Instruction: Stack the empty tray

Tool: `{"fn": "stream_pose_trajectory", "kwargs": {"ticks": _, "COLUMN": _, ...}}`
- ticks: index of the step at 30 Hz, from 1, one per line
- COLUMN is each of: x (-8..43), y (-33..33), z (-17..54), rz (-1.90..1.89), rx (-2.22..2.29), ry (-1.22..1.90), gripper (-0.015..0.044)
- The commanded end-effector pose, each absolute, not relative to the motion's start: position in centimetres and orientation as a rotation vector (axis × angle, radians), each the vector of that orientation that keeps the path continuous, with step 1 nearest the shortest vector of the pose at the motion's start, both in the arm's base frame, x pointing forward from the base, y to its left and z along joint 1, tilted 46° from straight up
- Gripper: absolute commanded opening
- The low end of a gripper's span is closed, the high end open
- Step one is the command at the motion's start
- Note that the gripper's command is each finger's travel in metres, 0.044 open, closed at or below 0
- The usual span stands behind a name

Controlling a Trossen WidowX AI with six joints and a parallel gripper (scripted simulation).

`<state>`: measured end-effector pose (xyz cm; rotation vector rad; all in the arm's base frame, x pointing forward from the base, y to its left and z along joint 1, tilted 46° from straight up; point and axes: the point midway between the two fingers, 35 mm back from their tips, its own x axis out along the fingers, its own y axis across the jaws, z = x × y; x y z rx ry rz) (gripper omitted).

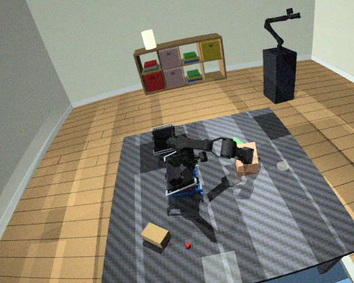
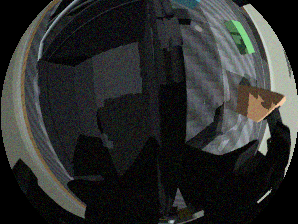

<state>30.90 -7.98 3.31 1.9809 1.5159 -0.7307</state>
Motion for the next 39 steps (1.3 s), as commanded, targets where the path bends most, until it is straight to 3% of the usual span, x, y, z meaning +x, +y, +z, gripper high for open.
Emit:
{"fn": "stream_pose_trajectory", "kwargs": {"ticks": 1, "x": 30.5, "y": -7.4, "z": 2.9, "rz": -0.747, "rx": 1.972, "ry": 1.543, "gripper": 0.0}}
{"fn": "stream_pose_trajectory", "kwargs": {"ticks": 39, "x": 30.3, "y": -6.9, "z": 2.4, "rz": -0.747, "rx": 1.972, "ry": 1.544, "gripper": 0.0}}
